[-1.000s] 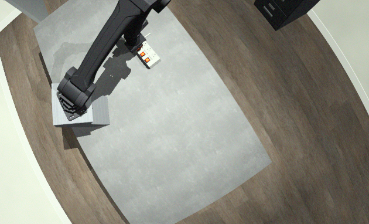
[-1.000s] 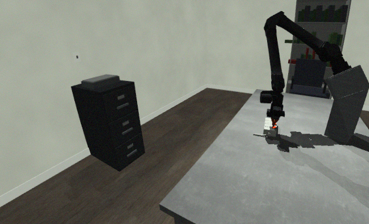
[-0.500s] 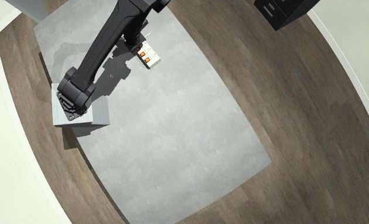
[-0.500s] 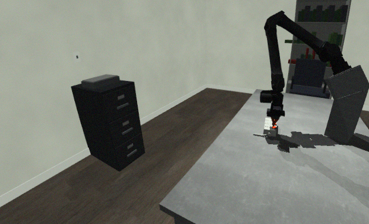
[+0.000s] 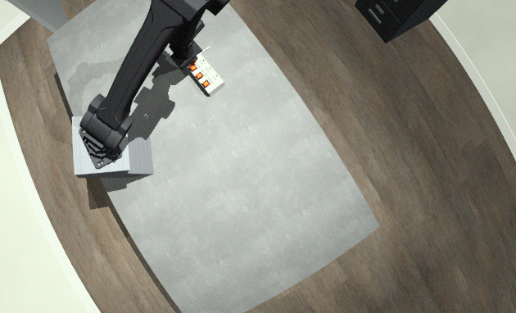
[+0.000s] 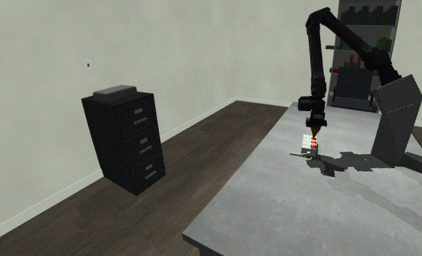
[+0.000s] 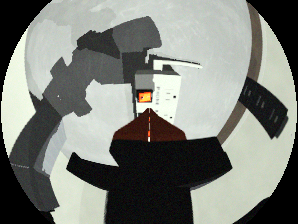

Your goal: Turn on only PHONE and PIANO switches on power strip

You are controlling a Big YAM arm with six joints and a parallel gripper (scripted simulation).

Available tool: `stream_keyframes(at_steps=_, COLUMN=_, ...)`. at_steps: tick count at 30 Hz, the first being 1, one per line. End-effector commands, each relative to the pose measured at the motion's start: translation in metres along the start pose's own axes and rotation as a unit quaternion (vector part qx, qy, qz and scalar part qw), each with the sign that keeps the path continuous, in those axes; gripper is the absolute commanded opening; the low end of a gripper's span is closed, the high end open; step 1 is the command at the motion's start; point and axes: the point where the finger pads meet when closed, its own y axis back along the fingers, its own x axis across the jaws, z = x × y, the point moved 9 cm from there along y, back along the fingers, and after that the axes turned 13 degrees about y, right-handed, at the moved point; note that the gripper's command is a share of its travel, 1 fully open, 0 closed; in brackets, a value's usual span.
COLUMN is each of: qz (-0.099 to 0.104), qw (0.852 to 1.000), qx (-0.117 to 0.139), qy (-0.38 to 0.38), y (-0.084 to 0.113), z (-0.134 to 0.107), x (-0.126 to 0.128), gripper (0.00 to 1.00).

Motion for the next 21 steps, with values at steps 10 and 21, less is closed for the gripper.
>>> stream_keyframes(at_steps=10, qz=0.001, qw=1.000, qx=0.000, qy=-0.008, y=0.0019, z=0.0018, x=0.0012, gripper=0.00)
stream_keyframes(at_steps=21, qz=0.001, qw=1.000, qx=0.000, qy=-0.007, y=0.0019, z=0.0018, x=0.0012, gripper=0.00)
